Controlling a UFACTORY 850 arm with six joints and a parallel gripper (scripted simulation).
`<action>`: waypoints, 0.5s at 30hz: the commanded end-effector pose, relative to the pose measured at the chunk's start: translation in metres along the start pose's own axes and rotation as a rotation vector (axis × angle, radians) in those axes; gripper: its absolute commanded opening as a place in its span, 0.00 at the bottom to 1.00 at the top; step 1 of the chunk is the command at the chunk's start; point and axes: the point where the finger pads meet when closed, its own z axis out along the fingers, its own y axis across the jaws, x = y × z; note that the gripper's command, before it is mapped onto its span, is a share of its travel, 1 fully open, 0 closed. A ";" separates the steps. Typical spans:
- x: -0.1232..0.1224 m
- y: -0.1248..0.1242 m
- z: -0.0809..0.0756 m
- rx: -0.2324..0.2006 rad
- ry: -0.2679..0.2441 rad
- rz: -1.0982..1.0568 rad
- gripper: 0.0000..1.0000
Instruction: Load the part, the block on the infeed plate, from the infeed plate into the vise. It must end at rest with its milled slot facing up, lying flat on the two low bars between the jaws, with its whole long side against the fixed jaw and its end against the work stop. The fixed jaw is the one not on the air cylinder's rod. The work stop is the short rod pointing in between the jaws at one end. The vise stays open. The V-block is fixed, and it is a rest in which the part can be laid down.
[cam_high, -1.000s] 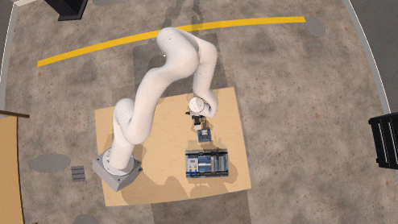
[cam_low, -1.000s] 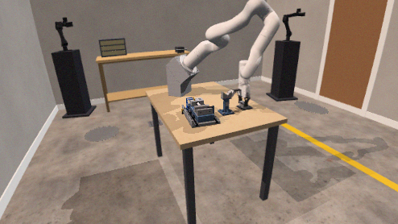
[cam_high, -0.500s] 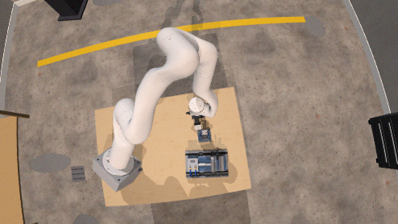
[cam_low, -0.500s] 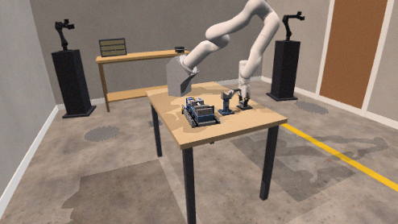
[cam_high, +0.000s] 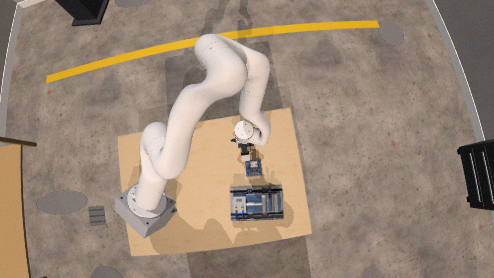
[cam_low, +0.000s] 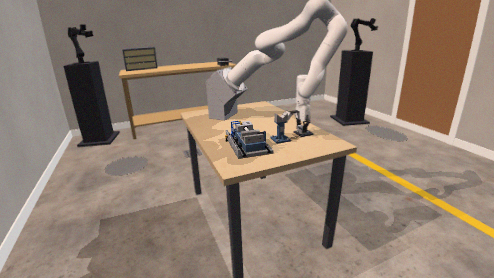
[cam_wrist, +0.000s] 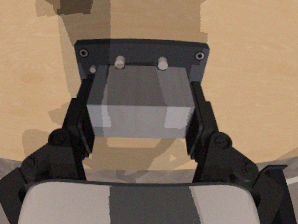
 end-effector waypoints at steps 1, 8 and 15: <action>0.000 0.000 0.000 0.001 0.000 0.000 0.00; 0.000 0.000 -0.001 0.001 0.000 0.000 0.00; 0.000 0.000 -0.004 0.001 0.000 0.000 0.00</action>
